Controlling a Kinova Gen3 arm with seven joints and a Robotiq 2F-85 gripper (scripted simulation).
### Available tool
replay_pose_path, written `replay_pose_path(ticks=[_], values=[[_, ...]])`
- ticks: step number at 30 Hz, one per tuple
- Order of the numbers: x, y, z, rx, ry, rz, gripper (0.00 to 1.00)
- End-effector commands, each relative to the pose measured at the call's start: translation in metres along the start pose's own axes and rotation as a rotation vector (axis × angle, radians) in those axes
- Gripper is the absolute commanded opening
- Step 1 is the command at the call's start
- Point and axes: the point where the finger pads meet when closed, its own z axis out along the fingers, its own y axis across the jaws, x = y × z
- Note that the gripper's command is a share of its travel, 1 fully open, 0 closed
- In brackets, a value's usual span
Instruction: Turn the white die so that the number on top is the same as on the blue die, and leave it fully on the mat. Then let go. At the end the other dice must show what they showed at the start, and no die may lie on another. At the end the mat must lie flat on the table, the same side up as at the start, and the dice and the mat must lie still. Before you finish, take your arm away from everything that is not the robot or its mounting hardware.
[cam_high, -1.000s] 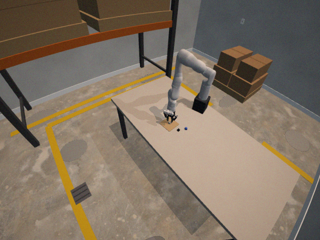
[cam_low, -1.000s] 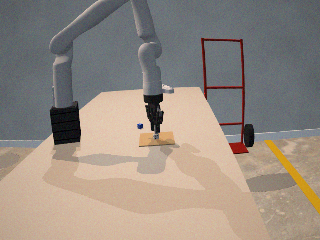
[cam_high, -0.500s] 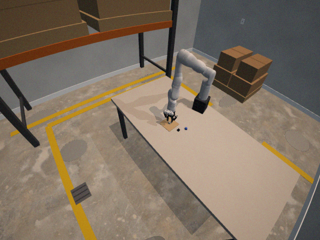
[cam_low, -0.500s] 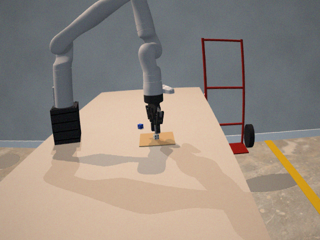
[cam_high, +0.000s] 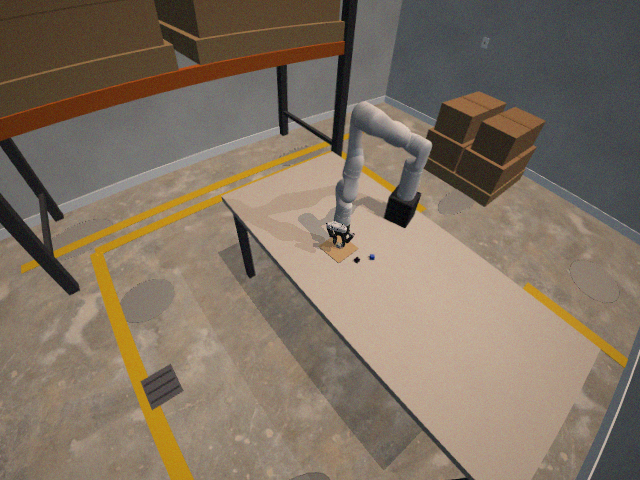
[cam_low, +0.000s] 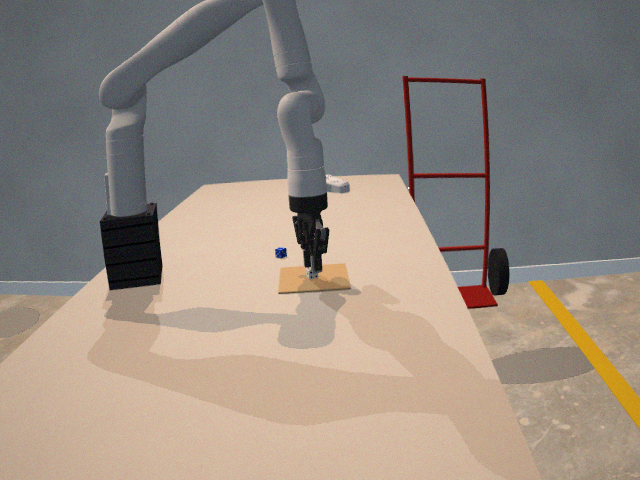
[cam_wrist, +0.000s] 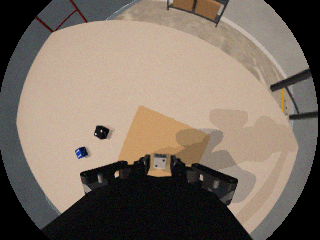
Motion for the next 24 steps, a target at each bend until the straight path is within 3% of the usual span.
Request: replay_pose_path(ticks=[1, 24], values=[[-0.0021, -0.0003, 0.0053, 0.002, -0.005, 0.002, 0.35], [-0.0021, -0.0003, 0.0116, 0.002, -0.005, 0.002, 0.35]])
